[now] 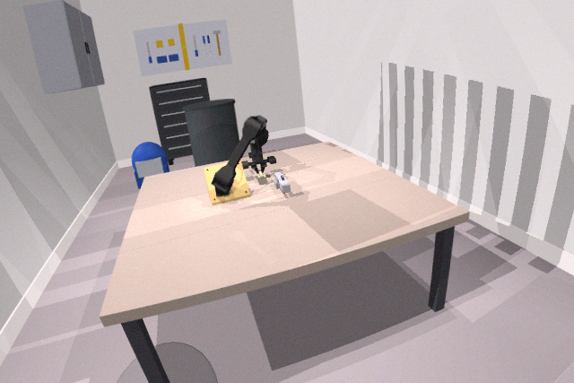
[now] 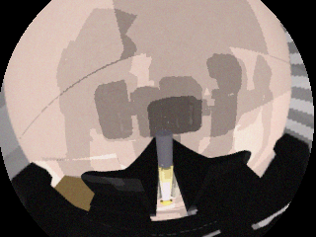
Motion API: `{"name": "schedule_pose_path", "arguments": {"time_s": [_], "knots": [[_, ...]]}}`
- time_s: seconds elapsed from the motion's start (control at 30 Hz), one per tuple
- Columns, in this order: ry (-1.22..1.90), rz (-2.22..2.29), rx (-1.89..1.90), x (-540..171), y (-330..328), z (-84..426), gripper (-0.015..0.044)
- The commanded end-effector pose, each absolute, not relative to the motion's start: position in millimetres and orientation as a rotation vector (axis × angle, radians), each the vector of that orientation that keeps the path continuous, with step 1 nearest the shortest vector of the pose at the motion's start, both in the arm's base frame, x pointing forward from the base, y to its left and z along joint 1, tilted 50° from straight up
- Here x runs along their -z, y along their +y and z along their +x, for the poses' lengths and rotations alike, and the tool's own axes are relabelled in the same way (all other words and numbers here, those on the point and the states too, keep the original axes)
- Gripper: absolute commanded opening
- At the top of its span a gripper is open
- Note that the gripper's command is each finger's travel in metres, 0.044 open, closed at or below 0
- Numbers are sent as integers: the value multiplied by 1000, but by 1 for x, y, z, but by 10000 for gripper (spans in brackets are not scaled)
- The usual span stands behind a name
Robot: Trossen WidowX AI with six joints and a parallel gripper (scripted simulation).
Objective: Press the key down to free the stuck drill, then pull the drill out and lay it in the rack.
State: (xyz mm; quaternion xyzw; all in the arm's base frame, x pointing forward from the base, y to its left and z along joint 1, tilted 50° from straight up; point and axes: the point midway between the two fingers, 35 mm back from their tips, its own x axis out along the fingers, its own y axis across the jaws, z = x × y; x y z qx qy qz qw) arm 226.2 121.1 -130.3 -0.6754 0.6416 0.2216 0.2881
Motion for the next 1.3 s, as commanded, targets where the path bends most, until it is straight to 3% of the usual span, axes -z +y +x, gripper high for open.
{"name": "schedule_pose_path", "arguments": {"time_s": [0.0,0.53,1.07,1.27], "knots": [[1733,-1805,-582,130,113,227,0],[1733,-1805,-582,130,113,227,0],[1713,-1803,-592,130,121,226,420],[1732,-1804,-584,115,137,224,440]]}}
